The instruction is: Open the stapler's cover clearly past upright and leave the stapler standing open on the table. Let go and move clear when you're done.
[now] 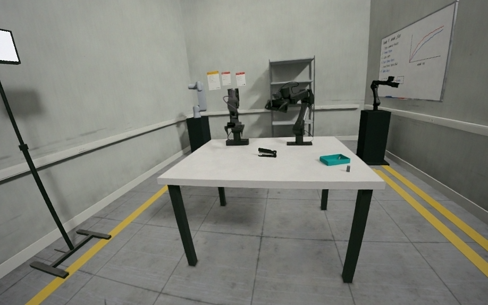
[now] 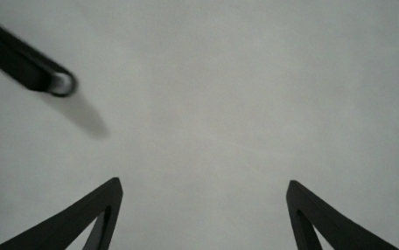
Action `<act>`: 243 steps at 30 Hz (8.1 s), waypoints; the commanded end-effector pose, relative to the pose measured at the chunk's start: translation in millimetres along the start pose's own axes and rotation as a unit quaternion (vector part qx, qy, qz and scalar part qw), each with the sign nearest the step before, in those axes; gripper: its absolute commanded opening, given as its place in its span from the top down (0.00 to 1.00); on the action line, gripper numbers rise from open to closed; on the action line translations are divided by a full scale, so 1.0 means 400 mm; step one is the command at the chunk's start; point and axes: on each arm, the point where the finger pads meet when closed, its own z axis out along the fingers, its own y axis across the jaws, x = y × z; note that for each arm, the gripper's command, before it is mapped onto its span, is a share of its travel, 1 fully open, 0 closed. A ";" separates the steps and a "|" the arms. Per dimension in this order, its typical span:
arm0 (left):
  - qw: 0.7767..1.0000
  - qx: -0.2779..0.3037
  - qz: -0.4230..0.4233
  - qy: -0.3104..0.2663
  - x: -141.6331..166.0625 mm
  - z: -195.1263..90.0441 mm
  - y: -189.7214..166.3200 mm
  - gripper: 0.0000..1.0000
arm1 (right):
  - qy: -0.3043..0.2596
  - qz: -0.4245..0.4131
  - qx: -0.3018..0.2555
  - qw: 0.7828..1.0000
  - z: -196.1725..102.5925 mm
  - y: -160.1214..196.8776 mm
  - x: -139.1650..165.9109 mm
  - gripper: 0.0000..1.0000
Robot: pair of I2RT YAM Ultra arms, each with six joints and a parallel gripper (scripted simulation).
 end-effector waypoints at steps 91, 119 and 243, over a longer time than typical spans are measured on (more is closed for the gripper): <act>0.974 -0.201 0.069 -0.083 -0.287 -0.086 0.413 0.00 | 0.189 -0.449 -0.142 0.862 0.288 0.496 -0.161 0.54; 0.974 -0.201 0.069 -0.083 -0.287 -0.086 0.413 0.00 | 0.185 -0.449 -0.142 0.863 0.324 0.500 -0.147 0.63; 0.974 -0.201 0.069 -0.083 -0.287 -0.086 0.413 0.00 | 0.232 0.060 -0.018 0.971 0.209 0.499 -0.064 0.82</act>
